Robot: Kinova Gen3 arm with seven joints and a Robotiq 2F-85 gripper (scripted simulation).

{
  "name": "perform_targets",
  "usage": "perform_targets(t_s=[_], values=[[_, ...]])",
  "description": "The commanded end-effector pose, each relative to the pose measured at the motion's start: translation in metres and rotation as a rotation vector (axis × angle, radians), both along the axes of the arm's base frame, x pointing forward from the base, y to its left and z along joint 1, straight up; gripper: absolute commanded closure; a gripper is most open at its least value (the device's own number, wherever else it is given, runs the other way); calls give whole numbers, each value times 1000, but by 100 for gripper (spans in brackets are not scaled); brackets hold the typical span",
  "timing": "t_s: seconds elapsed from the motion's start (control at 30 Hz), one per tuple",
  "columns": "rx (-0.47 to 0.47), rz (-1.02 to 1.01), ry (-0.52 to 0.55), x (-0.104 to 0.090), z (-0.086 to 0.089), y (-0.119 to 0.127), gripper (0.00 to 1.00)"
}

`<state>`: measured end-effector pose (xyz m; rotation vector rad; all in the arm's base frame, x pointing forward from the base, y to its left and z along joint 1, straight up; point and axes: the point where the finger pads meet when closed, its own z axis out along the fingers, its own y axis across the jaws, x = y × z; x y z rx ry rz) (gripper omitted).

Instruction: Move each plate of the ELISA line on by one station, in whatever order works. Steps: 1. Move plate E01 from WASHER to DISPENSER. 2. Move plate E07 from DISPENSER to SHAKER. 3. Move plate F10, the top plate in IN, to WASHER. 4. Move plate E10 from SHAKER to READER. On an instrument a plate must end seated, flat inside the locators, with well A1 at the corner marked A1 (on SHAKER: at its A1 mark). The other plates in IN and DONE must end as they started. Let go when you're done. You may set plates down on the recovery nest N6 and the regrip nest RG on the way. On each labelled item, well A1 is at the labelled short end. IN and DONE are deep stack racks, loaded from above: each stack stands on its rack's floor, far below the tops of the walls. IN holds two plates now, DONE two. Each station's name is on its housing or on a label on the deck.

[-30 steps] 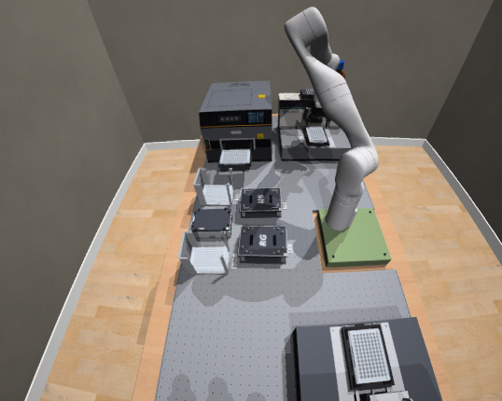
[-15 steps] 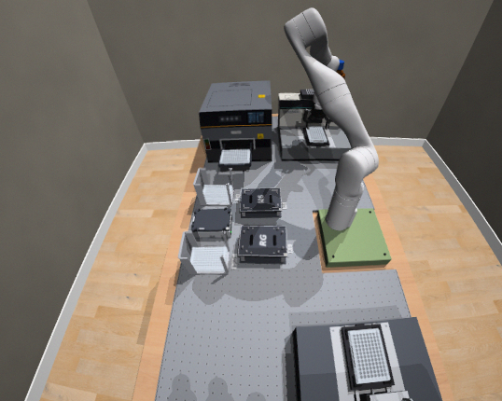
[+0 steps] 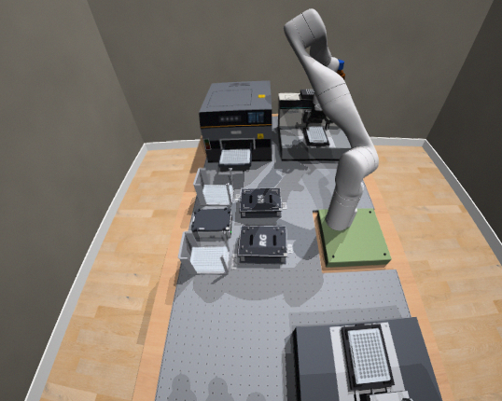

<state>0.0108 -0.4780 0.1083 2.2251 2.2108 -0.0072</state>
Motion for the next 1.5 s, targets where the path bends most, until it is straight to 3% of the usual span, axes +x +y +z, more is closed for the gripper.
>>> perform_targets(t_s=[0.0,0.3,1.47], values=[[-2,0,0,0,-2,0,0],[-2,0,0,0,-11,-1,0],[-2,0,0,0,-17,-1,0]])
